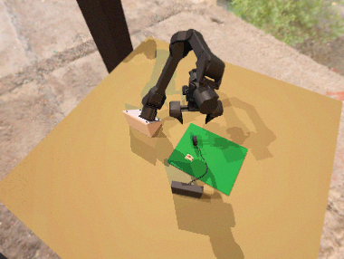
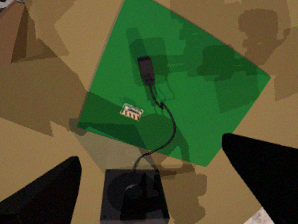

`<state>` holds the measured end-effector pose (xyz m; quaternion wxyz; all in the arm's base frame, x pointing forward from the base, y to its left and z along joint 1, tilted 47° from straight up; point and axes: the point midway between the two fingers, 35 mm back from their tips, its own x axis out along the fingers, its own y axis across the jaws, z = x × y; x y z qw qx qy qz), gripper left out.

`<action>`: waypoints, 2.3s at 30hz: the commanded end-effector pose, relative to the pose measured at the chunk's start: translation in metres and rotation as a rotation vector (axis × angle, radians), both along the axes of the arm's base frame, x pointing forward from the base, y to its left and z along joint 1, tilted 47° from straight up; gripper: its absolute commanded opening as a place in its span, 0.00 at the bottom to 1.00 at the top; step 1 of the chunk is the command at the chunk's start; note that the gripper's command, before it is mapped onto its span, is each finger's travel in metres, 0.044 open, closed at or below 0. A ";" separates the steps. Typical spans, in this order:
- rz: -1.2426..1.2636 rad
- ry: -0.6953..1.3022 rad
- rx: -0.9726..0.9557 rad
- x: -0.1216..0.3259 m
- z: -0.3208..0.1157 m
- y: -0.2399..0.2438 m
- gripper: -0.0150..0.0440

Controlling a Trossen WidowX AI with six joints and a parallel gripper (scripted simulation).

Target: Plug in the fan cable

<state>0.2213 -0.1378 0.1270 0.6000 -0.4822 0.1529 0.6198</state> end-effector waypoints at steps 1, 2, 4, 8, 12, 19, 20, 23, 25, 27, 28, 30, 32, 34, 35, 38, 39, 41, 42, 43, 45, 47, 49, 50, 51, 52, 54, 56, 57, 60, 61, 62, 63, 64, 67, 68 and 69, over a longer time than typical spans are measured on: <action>0.127 -0.040 0.125 0.012 -0.011 0.039 1.00; 0.127 -0.040 0.125 0.012 -0.011 0.039 1.00; 0.127 -0.040 0.125 0.012 -0.011 0.039 1.00; 0.127 -0.040 0.125 0.012 -0.011 0.039 1.00; 0.126 -0.039 0.121 0.018 -0.027 0.053 1.00; 0.127 -0.043 0.127 0.025 -0.078 0.109 1.00; 0.127 -0.043 0.128 0.025 -0.080 0.110 1.00; 0.127 -0.043 0.128 0.025 -0.080 0.110 1.00; 0.127 -0.043 0.128 0.025 -0.080 0.110 1.00; 0.127 -0.043 0.128 0.025 -0.080 0.110 1.00; 0.127 -0.043 0.128 0.025 -0.080 0.111 1.00; 0.127 -0.043 0.128 0.026 -0.082 0.112 1.00; 0.127 -0.043 0.127 0.026 -0.084 0.114 1.00; 0.127 -0.043 0.127 0.027 -0.086 0.116 1.00; 0.127 -0.043 0.127 0.027 -0.087 0.117 1.00; 0.127 -0.043 0.127 0.028 -0.091 0.121 1.00; 0.127 -0.043 0.127 0.028 -0.092 0.122 1.00; 0.127 -0.043 0.127 0.029 -0.094 0.124 1.00; 0.127 -0.043 0.127 0.029 -0.095 0.125 1.00; 0.127 -0.043 0.127 0.029 -0.097 0.127 1.00; 0.127 -0.043 0.127 0.030 -0.099 0.129 1.00; 0.127 -0.044 0.127 0.030 -0.101 0.131 1.00; 0.127 -0.044 0.127 0.031 -0.103 0.134 1.00; 0.127 -0.044 0.127 0.031 -0.104 0.135 1.00; 0.127 -0.044 0.128 0.031 -0.105 0.136 1.00; 0.127 -0.044 0.128 0.031 -0.106 0.137 1.00; 0.127 -0.044 0.128 0.031 -0.108 0.140 1.00; 0.127 -0.044 0.129 0.031 -0.111 0.142 1.00; 0.127 -0.044 0.129 0.032 -0.112 0.143 1.00; 0.127 -0.044 0.130 0.032 -0.114 0.146 1.00; 0.127 -0.044 0.130 0.032 -0.114 0.146 1.00; 0.127 -0.044 0.130 0.032 -0.114 0.146 1.00; 0.127 -0.044 0.130 0.032 -0.114 0.146 1.00; 0.134 -0.043 0.125 0.031 -0.113 0.145 0.96; 0.134 -0.043 0.125 0.031 -0.113 0.145 0.82; 0.134 -0.043 0.125 0.031 -0.113 0.145 0.78; 0.134 -0.043 0.125 0.031 -0.113 0.145 0.73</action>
